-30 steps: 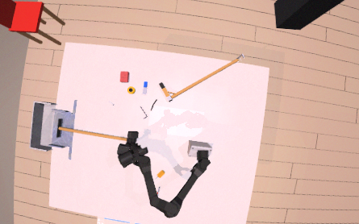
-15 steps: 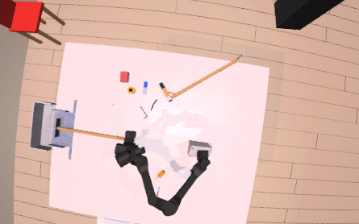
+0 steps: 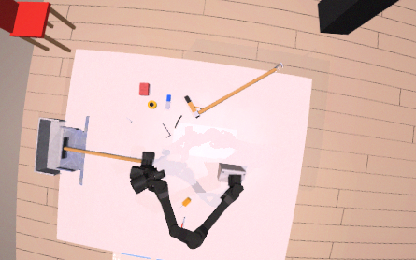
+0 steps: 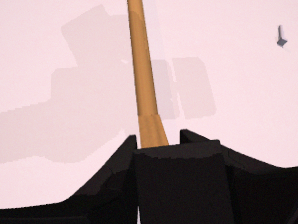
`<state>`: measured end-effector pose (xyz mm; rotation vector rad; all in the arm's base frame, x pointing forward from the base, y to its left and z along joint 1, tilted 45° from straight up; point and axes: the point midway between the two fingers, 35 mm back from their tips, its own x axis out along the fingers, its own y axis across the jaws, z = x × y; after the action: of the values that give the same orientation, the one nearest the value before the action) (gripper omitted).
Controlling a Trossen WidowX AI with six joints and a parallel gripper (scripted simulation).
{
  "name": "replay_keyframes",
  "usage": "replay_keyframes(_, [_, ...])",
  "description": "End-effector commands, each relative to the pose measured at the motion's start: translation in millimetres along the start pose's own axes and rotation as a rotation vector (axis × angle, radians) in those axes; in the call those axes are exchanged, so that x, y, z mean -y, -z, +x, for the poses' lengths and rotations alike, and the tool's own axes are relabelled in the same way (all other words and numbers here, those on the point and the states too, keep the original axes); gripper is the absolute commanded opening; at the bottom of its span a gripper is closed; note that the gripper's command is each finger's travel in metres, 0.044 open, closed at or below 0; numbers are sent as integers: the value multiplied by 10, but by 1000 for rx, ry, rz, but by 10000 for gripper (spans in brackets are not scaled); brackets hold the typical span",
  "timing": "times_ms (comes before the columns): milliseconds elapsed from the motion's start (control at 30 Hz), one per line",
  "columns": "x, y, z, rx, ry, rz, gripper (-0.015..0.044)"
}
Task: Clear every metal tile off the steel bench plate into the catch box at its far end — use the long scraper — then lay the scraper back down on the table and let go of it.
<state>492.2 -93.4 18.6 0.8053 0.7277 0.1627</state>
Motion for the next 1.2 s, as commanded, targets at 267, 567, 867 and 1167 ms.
replay_keyframes(267, [-28,-154,77,13,0,-5,0])
replay_keyframes(567, [-35,-221,136,14,0,-6,0])
replay_keyframes(867, [-42,-286,196,14,-1,-6,0])
replay_keyframes(1167, [-23,-234,192,4,-1,-1,0])
